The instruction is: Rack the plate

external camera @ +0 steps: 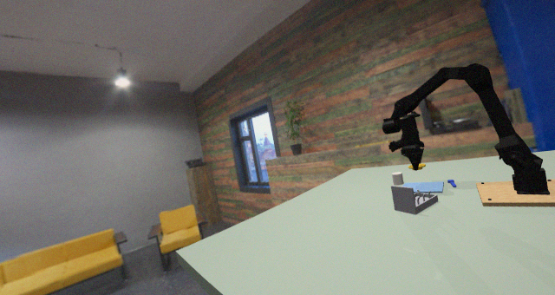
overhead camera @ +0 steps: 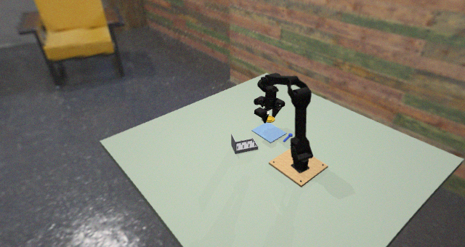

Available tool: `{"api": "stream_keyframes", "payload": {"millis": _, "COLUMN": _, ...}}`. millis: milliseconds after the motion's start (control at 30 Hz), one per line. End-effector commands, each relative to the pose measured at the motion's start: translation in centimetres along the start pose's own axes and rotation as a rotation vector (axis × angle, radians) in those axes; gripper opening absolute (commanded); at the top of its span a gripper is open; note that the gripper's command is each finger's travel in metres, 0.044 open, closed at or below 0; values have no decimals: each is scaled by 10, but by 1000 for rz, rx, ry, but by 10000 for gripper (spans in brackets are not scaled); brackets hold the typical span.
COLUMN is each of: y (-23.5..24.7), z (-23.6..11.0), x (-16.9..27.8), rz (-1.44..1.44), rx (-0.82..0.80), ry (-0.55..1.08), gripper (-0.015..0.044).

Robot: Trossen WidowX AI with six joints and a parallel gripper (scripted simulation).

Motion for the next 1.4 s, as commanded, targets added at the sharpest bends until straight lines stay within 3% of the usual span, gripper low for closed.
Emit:
{"api": "stream_keyframes", "payload": {"millis": 0, "y": 0, "z": -18, "x": -1, "rz": -3, "rx": 5, "ry": -8, "gripper": 0}}
{"api": "stream_keyframes", "payload": {"millis": 933, "y": 2, "z": -99, "x": -3, "rz": 2, "rx": 5, "ry": -9, "gripper": 0}}
{"api": "stream_keyframes", "payload": {"millis": 1367, "y": 108, "z": -98, "x": 51, "rz": 401, "rx": -6, "ry": -3, "gripper": 0}}
Point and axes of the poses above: the point midway between the two fingers, 35 mm back from their tips, its own z axis out along the fingers, its own y axis across the jaws, x = y × z, the point moved 7 cm from there along -z, back along the fingers, and after that the axes turned 3 degrees about z, right-handed, at the moved point
